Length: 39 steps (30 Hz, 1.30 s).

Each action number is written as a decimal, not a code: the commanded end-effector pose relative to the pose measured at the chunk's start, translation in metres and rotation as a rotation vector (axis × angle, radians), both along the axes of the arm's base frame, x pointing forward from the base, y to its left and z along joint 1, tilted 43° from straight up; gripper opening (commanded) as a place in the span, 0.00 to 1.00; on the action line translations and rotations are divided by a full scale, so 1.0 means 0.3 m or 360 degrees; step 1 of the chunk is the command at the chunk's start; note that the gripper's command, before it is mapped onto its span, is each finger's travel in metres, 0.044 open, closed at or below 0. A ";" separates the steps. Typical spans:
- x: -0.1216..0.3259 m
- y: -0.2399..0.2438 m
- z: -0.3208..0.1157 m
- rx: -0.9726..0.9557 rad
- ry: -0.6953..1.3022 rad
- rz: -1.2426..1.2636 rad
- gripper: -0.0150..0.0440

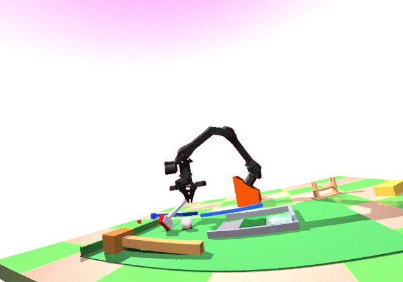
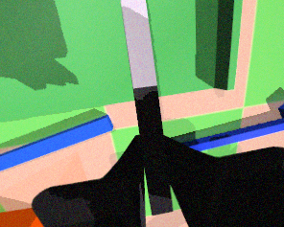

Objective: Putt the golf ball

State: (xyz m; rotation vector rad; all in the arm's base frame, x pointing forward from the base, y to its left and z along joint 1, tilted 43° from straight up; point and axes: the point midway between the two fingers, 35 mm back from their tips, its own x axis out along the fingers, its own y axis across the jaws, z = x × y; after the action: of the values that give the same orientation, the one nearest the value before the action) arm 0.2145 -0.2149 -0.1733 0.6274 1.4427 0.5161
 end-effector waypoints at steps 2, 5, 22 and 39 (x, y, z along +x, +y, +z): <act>0.029 0.088 0.100 0.0001 0.0000 -0.0001 0.25; 0.039 0.180 0.185 0.0003 -0.0001 -0.0001 0.25; 0.023 0.267 0.358 0.0008 -0.0003 0.0001 0.25; 0.013 0.210 0.425 0.0016 0.0005 -0.0006 0.25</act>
State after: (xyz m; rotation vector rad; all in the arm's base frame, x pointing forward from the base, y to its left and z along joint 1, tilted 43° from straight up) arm 0.2182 -0.1518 -0.0456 0.6387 1.4432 0.5212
